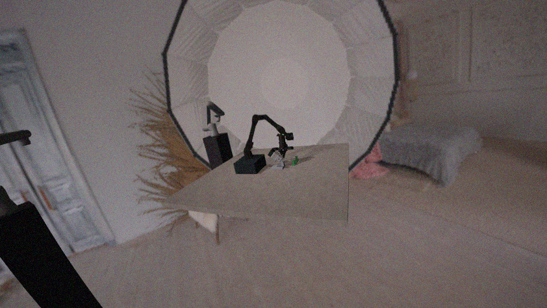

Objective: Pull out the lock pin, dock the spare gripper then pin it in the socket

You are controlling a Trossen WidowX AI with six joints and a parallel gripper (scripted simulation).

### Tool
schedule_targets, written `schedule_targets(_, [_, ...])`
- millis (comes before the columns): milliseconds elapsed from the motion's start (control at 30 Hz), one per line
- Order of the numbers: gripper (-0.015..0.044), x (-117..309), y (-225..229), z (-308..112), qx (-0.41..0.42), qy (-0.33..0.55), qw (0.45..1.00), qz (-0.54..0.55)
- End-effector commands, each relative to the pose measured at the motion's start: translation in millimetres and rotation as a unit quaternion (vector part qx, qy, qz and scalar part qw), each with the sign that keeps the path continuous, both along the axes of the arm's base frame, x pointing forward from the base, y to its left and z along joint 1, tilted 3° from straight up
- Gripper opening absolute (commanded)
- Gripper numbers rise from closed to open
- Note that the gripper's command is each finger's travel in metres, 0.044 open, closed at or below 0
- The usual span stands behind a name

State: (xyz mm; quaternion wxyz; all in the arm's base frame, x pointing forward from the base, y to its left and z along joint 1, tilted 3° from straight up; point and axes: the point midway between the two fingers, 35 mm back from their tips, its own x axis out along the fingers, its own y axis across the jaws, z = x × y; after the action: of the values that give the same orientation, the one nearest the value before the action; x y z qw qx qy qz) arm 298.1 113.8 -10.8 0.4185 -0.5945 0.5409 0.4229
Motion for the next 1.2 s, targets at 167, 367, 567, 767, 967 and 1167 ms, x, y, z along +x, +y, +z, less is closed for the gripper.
schedule_targets(167, [0.0000, 0, -7, 0, 0.001, 0.000, 1.000, 0.002])
schedule_targets(367, [0.0000, 0, -10, 0, 0.001, 0.000, 1.000, 0.002])
schedule_targets(567, [0.0000, 1, -14, 0, 0.001, 0.001, 1.000, 0.002])
schedule_targets(767, [0.0000, 1, -18, 1, 0.001, 0.001, 1.000, 0.002])
schedule_targets(967, [0.0000, 2, -23, 1, 0.001, 0.002, 1.000, 0.002])
schedule_targets(1167, [0.0000, 2, -26, 1, 0.001, 0.003, 1.000, 0.002])
